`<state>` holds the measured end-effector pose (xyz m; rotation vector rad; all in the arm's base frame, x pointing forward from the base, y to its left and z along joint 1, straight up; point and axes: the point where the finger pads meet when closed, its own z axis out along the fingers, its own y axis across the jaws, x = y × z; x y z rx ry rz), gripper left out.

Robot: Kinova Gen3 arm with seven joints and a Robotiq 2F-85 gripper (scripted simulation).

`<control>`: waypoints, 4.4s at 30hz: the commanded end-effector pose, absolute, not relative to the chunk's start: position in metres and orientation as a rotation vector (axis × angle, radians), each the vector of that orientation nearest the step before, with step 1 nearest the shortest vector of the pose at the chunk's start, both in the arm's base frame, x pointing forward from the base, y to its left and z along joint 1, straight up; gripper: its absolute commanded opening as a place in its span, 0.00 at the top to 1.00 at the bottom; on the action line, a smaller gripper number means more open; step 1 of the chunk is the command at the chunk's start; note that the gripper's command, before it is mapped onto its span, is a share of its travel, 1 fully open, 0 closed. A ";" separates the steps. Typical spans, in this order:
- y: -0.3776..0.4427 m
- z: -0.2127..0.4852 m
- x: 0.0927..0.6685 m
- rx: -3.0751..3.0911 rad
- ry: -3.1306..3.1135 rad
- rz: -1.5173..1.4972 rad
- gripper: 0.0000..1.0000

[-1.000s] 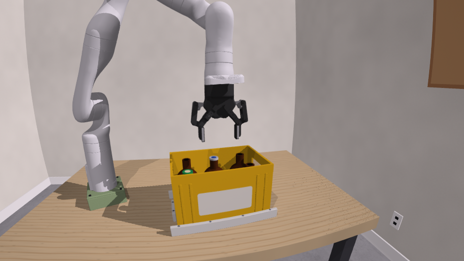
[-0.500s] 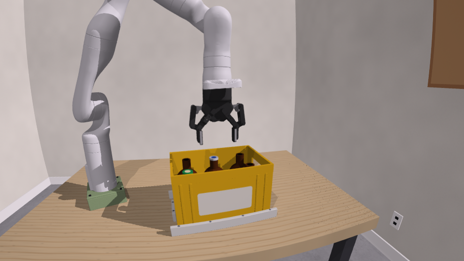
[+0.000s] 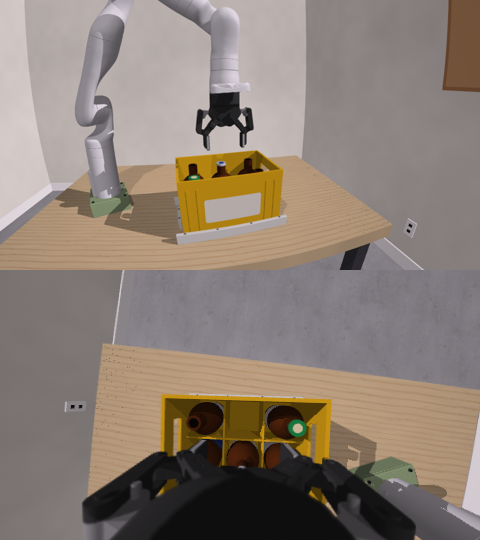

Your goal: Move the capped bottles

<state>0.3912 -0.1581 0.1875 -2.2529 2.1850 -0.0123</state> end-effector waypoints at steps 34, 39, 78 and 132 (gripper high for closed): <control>-0.154 0.187 0.392 -2.254 2.183 -0.014 0.00; -0.154 0.187 0.392 -2.254 2.183 -0.014 0.00; -0.154 0.187 0.392 -2.254 2.183 -0.014 0.00; -0.066 0.188 0.390 -2.245 2.185 -0.008 0.00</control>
